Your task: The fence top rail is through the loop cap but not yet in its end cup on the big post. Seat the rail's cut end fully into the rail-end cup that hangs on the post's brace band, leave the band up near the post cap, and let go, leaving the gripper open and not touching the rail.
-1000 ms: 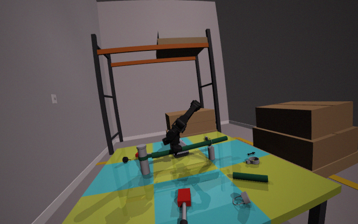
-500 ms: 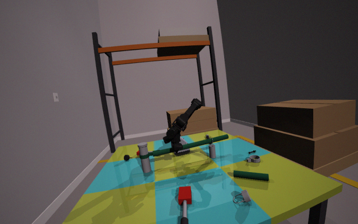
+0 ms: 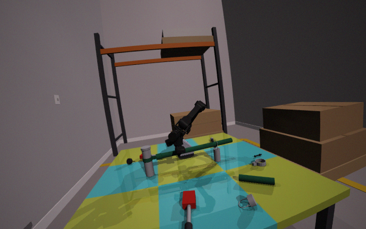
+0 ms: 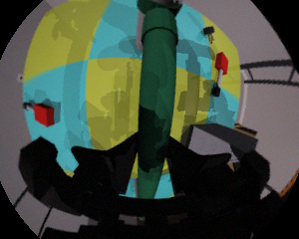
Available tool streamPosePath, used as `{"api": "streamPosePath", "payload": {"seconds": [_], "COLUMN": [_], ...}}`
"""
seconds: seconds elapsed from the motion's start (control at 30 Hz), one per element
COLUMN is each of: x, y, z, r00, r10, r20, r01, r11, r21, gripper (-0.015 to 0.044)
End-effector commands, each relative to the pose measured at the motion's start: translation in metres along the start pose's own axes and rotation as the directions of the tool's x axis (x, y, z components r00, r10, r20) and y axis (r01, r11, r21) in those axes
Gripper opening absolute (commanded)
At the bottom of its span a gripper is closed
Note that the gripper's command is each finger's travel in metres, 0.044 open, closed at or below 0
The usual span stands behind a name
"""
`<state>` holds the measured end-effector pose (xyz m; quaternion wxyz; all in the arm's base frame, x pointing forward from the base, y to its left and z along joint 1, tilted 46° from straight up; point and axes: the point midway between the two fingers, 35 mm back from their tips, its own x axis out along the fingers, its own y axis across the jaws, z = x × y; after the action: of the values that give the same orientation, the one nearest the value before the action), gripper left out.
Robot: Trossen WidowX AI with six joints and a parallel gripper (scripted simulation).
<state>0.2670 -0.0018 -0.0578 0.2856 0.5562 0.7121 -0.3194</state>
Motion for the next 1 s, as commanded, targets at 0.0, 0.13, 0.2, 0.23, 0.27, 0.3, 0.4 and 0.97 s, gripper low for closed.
{"api": "streamPosePath", "payload": {"seconds": [0.0, 0.13, 0.2, 0.23, 0.27, 0.3, 0.4, 0.97], "x": [-0.006, -0.005, -0.005, -0.005, -0.005, -0.005, -0.005, -0.004], "y": [0.004, 0.004, 0.004, 0.004, 0.004, 0.004, 0.005, 0.005], "z": [0.007, 0.010, 0.011, 0.011, 0.012, 0.012, 0.014, 0.023], "r00": [1.000, 1.000, 1.000, 1.000, 1.000, 1.000, 1.000, 1.000], "r10": [0.016, 0.016, 0.016, 0.016, 0.016, 0.016, 0.016, 0.016], "r20": [0.015, 0.015, 0.015, 0.015, 0.015, 0.015, 0.015, 0.016], "r01": [-0.016, -0.016, -0.016, -0.016, -0.016, -0.016, -0.016, -0.016], "r11": [1.000, 1.000, 1.000, 1.000, 1.000, 1.000, 1.000, 1.000], "r21": [0.005, 0.005, 0.005, 0.005, 0.005, 0.005, 0.005, 0.005], "gripper": [0.0000, 0.0000, 0.0000, 0.0000, 0.0000, 0.0000, 0.0000, 0.0000]}}
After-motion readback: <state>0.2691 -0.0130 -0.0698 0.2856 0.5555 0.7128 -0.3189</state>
